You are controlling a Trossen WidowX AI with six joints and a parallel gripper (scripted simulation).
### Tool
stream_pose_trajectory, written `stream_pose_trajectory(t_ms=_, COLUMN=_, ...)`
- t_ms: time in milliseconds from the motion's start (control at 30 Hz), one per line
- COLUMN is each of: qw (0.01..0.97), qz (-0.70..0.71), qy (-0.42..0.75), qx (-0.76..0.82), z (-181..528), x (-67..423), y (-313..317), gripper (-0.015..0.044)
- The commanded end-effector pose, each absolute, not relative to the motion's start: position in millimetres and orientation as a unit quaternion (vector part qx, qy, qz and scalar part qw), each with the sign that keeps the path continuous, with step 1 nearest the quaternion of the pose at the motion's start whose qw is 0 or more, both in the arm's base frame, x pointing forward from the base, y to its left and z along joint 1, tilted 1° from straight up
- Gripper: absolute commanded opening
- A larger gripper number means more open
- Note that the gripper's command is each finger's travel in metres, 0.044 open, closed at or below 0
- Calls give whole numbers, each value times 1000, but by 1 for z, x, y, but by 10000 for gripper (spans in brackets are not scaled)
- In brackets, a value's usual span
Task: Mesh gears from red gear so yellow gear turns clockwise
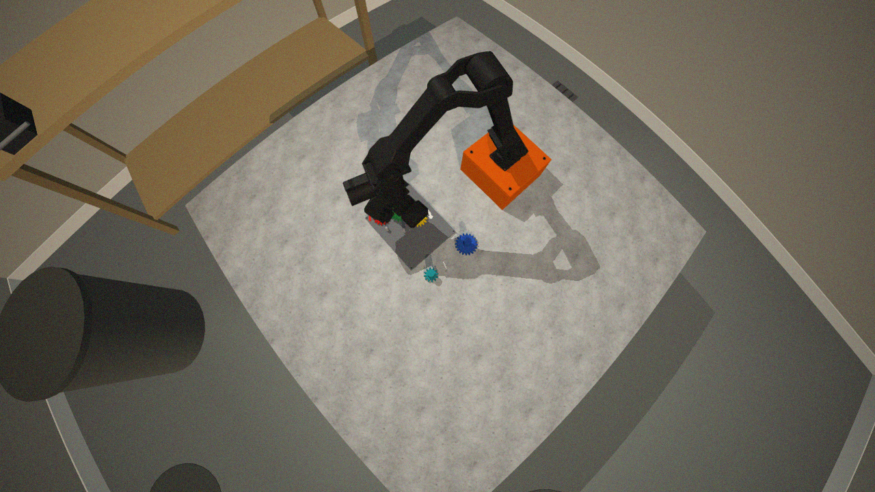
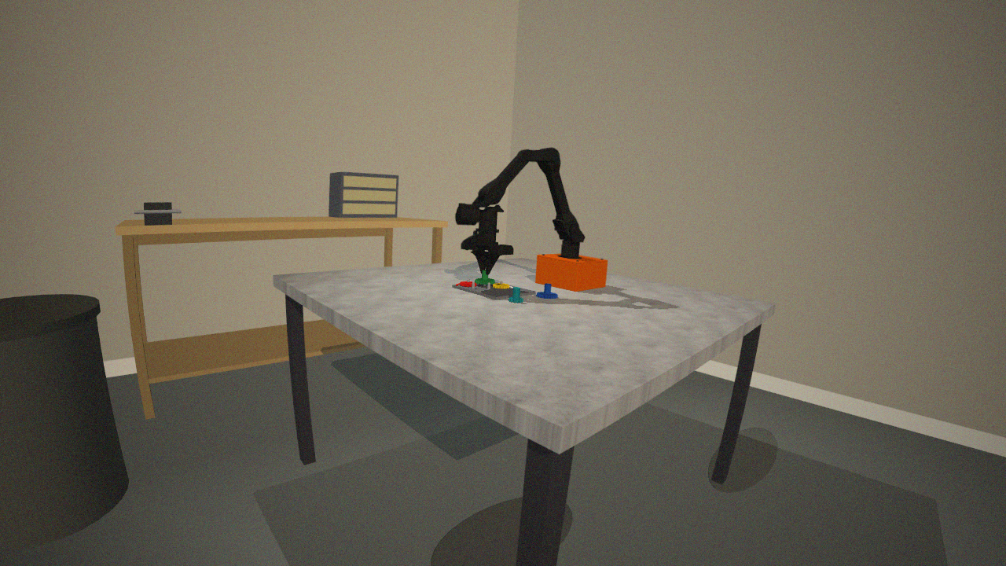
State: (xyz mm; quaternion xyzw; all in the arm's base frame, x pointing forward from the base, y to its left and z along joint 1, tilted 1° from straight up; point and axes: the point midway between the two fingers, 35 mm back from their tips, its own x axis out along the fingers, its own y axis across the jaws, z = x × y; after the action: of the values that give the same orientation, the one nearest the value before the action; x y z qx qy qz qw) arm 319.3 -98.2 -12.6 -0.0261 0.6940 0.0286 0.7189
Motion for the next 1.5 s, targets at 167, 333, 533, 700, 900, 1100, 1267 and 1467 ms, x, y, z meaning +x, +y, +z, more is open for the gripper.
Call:
stream_pose_trajectory(t_ms=167, qw=716, qz=-20, qy=697, qx=25, z=-14, x=317, y=-97, gripper=0)
stream_pose_trajectory(t_ms=333, qw=714, qz=-57, qy=695, qx=63, z=-15, x=317, y=-98, gripper=0)
stream_pose_trajectory(t_ms=533, qw=713, qz=-65, qy=694, qx=71, z=-15, x=318, y=-98, gripper=0)
stream_pose_trajectory(t_ms=700, qw=715, qz=-50, qy=695, qx=55, z=-16, x=319, y=-97, gripper=0)
stream_pose_trajectory(t_ms=900, qw=717, qz=-12, qy=697, qx=17, z=-16, x=317, y=-97, gripper=0)
stream_pose_trajectory(t_ms=1100, qw=716, qz=25, qy=697, qx=-21, z=-17, x=317, y=-98, gripper=0)
stream_pose_trajectory(t_ms=1267, qw=716, qz=42, qy=696, qx=-39, z=-17, x=318, y=-98, gripper=0)
stream_pose_trajectory(t_ms=1467, qw=716, qz=33, qy=696, qx=-30, z=-17, x=319, y=-97, gripper=0)
